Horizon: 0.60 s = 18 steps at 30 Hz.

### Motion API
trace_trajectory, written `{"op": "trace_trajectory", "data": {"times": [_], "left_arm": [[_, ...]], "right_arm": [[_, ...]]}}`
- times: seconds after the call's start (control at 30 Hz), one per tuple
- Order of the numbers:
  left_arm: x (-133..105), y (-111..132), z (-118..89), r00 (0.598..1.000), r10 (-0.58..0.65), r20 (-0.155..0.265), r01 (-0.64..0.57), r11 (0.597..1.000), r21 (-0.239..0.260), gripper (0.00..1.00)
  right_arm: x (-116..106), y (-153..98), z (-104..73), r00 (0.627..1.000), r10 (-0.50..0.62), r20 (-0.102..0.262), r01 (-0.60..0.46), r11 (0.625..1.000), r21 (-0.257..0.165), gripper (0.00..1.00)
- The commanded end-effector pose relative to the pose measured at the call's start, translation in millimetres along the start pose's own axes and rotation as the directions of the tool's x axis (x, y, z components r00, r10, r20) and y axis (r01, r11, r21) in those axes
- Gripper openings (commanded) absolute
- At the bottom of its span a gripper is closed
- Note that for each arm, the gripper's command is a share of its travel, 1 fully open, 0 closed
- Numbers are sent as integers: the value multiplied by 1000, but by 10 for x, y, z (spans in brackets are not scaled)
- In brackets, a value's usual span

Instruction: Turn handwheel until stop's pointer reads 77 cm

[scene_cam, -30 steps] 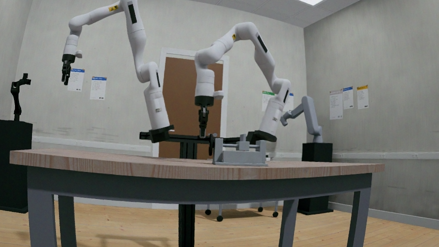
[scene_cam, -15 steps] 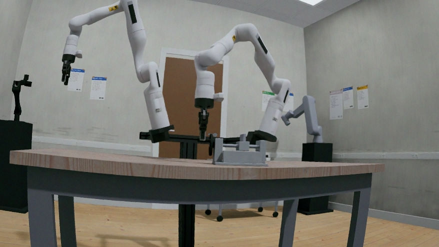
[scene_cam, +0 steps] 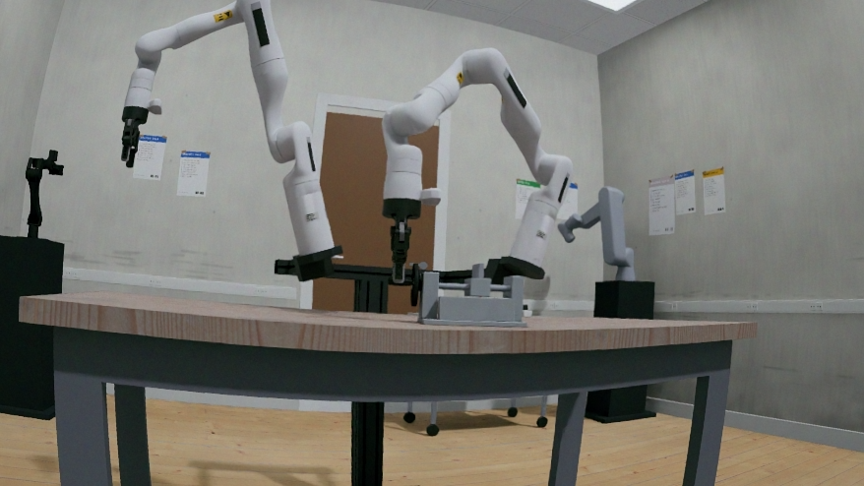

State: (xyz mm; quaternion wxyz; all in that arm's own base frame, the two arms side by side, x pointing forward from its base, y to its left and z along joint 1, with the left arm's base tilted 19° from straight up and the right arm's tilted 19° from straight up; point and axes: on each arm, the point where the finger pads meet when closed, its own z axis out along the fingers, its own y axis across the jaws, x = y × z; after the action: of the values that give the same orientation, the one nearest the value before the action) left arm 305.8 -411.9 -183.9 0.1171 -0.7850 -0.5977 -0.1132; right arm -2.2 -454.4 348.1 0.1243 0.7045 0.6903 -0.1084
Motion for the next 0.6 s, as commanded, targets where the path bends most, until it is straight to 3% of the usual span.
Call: {"op": "trace_trajectory", "data": {"times": [0.0,0.57], "left_arm": [[-2,8,40,1000,7,1,-7,1000,-1,160],[8,-8,102,1000,7,-2,-7,1000,1,160]], "right_arm": [[7,-14,-7,1000,-12,-5,13,1000,4,1000],[7,-14,-7,1000,-12,-5,13,1000,4,1000]]}}
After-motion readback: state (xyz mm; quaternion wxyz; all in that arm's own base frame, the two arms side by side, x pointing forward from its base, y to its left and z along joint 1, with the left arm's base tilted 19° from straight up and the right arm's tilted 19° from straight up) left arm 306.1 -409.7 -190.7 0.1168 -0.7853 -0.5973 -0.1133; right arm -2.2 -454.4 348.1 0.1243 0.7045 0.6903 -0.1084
